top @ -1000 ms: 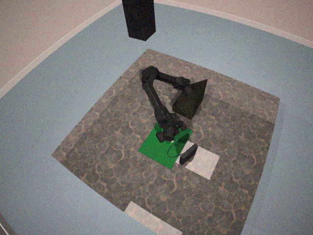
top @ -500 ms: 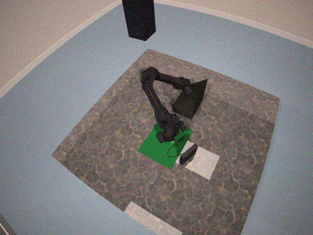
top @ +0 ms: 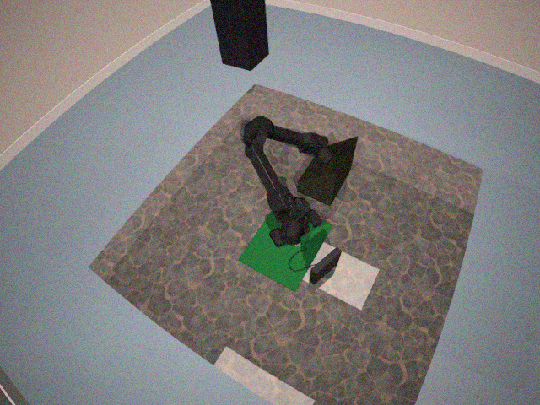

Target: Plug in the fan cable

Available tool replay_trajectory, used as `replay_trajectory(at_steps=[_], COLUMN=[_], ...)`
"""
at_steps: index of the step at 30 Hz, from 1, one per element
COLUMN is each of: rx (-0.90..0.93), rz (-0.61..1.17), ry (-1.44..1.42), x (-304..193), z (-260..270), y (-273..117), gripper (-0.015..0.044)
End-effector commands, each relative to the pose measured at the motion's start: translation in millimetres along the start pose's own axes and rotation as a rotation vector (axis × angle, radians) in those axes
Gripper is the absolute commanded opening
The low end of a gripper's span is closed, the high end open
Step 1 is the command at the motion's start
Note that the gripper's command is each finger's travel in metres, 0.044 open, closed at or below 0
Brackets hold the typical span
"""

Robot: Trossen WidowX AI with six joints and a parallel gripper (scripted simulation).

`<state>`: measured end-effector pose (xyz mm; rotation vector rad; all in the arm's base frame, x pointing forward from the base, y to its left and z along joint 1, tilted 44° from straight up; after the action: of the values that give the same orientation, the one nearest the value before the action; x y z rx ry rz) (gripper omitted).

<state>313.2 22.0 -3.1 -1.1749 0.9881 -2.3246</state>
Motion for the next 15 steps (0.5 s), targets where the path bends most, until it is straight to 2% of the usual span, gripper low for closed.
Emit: replay_trajectory(at_steps=[1,3,6,10,15], rx=[0.0,0.0,0.0,0.0,0.001], rz=[0.0,0.0,0.0,-0.002,-0.002], ry=[0.0,0.0,0.0,0.0,0.001], x=[0.0,0.0,-0.3,-1.2,-1.0], z=[0.1,0.1,0.2,0.0,-0.2], y=[-0.2,-0.2,-3.2,-52.3,-55.4], gripper=[0.021,0.026,0.026,0.026,0.026])
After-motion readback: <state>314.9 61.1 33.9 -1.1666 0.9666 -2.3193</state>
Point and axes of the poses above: the point midway between the two fingers, 35 mm back from their tips, its own y axis out along the fingers, its own z axis across the jaws, x = y × z, the point moved 10 cm from there along -y, back along the fingers, and after that the axes turned 5 degrees about y, right-handed, at the moved point
